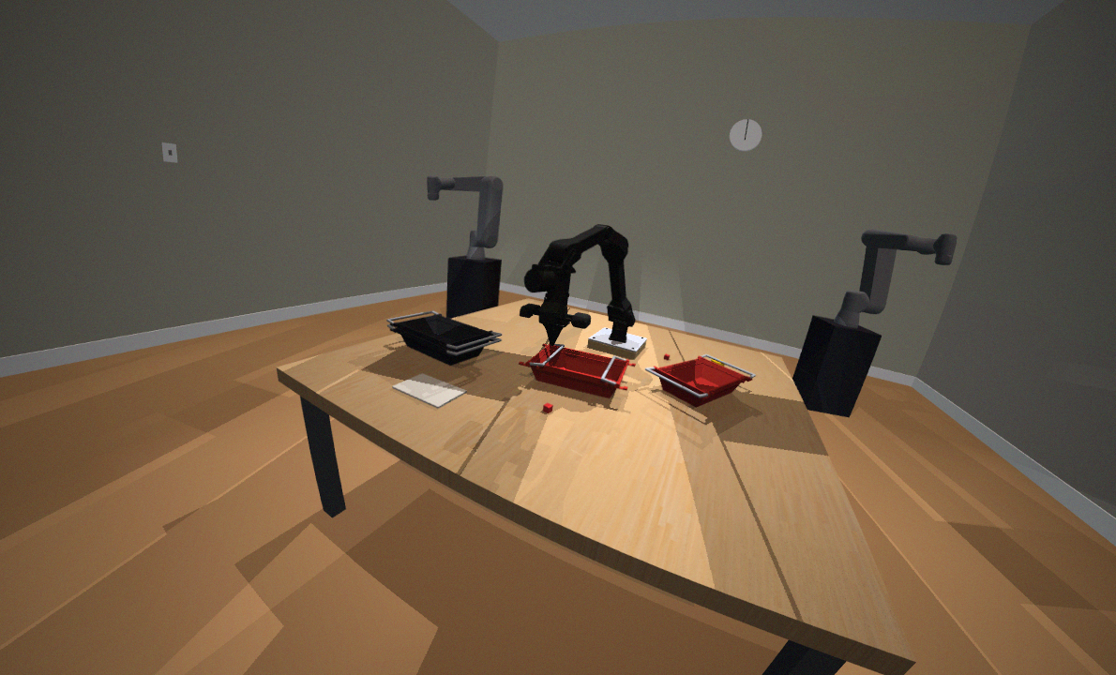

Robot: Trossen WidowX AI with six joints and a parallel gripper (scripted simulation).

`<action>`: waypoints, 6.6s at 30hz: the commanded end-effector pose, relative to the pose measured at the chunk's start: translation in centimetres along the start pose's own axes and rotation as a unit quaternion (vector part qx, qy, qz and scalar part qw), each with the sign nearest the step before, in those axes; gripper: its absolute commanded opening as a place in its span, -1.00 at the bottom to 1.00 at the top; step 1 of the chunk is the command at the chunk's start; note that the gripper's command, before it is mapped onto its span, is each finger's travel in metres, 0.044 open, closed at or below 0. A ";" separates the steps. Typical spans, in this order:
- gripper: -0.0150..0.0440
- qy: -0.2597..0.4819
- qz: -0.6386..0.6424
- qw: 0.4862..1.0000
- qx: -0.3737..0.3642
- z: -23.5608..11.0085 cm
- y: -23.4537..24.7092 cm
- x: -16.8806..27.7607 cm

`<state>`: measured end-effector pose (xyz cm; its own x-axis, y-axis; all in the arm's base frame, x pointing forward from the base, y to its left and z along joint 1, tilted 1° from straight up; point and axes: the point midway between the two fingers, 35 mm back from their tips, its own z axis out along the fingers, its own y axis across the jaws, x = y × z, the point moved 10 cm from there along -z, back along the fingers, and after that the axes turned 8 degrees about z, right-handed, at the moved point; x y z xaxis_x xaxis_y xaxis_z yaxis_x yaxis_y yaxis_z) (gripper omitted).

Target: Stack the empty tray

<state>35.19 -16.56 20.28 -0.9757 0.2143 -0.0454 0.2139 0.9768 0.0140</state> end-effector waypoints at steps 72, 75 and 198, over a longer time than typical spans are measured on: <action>1.00 -0.009 -0.951 0.309 -0.010 1.4 33.6 22.2; 1.00 -0.009 -0.951 0.309 -0.010 2.8 33.7 22.1; -0.49 -0.010 -0.951 0.309 -0.010 -10.2 35.9 20.4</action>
<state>22.36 22.69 28.93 0.6667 -0.7454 0.0008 -0.7449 -0.6663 -0.0339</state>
